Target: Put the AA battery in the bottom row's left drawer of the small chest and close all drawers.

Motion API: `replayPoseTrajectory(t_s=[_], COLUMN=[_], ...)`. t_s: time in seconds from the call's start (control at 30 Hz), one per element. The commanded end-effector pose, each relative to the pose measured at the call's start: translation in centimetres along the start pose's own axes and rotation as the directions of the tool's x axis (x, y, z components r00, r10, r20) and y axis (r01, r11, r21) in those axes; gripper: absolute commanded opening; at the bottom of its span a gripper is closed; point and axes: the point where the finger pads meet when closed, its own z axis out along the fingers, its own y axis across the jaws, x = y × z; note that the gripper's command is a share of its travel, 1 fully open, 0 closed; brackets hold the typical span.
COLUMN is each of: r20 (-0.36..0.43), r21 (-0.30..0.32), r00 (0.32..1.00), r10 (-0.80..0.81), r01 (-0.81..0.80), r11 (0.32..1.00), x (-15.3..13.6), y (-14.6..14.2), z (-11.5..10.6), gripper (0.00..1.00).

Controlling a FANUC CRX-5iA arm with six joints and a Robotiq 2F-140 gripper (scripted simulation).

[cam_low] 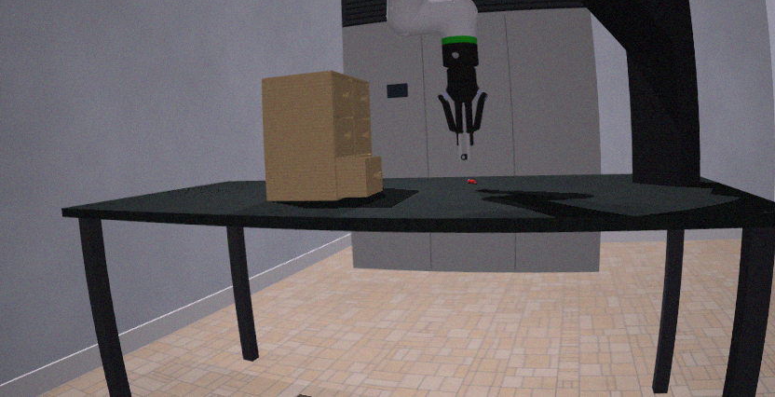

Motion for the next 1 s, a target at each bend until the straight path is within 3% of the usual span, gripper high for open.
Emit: replayPoseTrajectory(t_s=[0.0, 0.43, 0.53, 0.7, 0.97], r20=[0.000, 0.000, -0.002, -0.007, 0.006], r21=[0.000, -0.003, -0.006, -0.009, 0.001], r00=[1.000, 0.998, 0.986, 0.899, 0.737], r10=[0.000, 0.059, 0.169, 0.439, 0.676], r01=[0.000, -0.059, -0.169, -0.439, -0.676], r11=[1.000, 0.998, 0.986, 0.899, 0.737], x=[-0.1, -0.4, -1.1, -2.9, -5.5], y=[-0.1, -0.3, -0.6, -1.8, -3.3], z=[-2.4, -2.4, -2.4, -2.3, -2.2], gripper=[0.06, 0.06, 0.06, 0.06, 0.06])
